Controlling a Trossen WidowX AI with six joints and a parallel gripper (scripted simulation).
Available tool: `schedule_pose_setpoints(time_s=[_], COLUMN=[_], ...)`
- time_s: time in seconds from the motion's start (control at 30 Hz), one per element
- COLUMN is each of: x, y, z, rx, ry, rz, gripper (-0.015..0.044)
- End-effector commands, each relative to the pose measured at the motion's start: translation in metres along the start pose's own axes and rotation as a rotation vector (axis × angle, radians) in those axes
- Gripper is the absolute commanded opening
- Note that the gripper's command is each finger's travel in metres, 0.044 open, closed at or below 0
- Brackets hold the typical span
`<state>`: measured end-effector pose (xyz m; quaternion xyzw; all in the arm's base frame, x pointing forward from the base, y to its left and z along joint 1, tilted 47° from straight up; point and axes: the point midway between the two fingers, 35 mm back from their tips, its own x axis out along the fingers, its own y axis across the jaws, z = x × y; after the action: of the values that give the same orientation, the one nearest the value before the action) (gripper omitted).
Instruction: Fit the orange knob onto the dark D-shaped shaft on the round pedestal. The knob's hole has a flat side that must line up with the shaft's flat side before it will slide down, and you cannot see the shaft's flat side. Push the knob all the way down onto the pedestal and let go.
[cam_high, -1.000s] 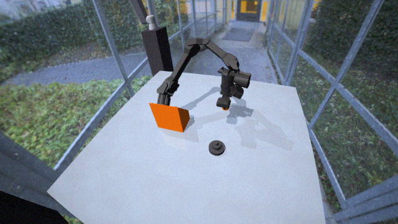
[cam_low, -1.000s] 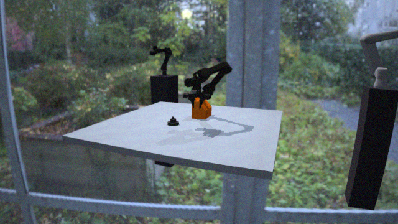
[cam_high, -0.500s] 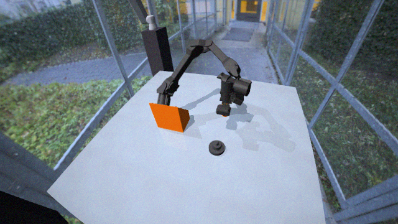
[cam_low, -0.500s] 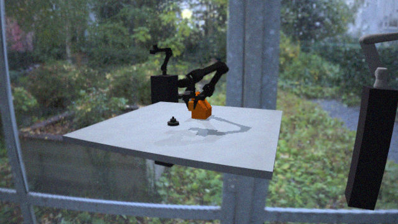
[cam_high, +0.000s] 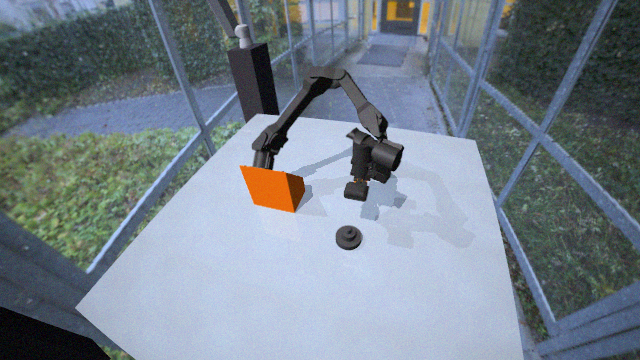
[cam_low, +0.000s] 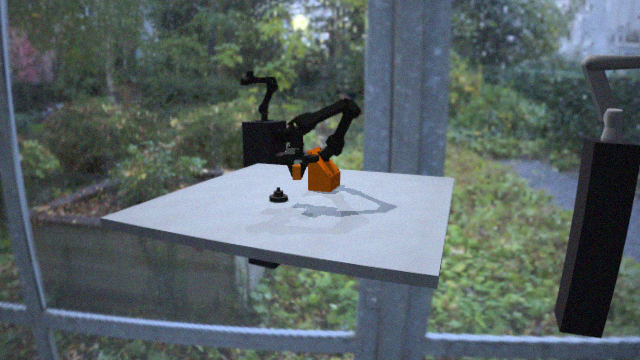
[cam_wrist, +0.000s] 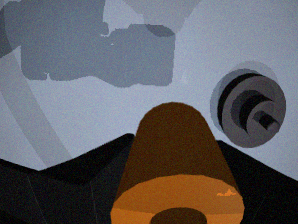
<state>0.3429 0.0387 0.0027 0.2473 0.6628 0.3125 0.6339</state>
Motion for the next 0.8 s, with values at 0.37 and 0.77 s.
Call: schedule_pose_setpoints(time_s=[0.37, 0.77], x=[0.007, 0.018], y=[-0.050, -0.088], z=[0.000, -0.008], rx=[0.002, 0.009], ry=[-0.010, -0.008], rz=[-0.010, -0.008], gripper=[0.0000, 0.0000])
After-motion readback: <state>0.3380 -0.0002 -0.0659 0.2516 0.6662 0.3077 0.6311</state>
